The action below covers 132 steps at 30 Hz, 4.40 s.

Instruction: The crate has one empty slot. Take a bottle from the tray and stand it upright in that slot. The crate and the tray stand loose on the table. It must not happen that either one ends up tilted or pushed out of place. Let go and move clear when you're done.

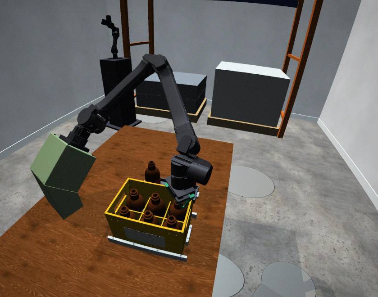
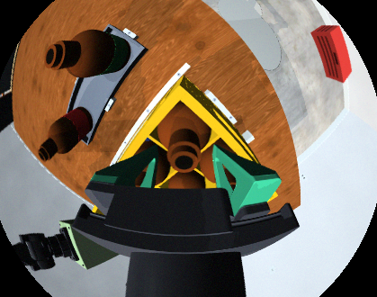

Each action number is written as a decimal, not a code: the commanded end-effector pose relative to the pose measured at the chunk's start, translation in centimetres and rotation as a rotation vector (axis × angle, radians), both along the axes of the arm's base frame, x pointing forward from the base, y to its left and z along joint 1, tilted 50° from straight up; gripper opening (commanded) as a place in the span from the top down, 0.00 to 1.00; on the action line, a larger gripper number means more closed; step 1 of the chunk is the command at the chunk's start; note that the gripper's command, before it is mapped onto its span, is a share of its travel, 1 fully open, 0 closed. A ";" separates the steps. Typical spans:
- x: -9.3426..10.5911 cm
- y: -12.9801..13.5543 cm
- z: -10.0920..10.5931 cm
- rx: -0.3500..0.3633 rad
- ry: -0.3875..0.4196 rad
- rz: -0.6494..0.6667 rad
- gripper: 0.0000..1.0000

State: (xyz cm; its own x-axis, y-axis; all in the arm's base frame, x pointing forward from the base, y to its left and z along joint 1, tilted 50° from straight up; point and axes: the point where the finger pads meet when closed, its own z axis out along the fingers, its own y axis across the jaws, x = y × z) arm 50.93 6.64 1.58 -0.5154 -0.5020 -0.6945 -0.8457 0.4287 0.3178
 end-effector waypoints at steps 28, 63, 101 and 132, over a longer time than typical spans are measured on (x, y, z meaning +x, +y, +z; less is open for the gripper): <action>0.6 -0.1 0.5 -0.003 -0.013 -0.008 0.39; 0.9 -4.6 4.6 -0.010 -0.050 -0.020 0.39; 0.1 -7.1 6.7 -0.013 -0.044 -0.008 1.00; 0.1 -7.1 6.7 -0.013 -0.044 -0.009 1.00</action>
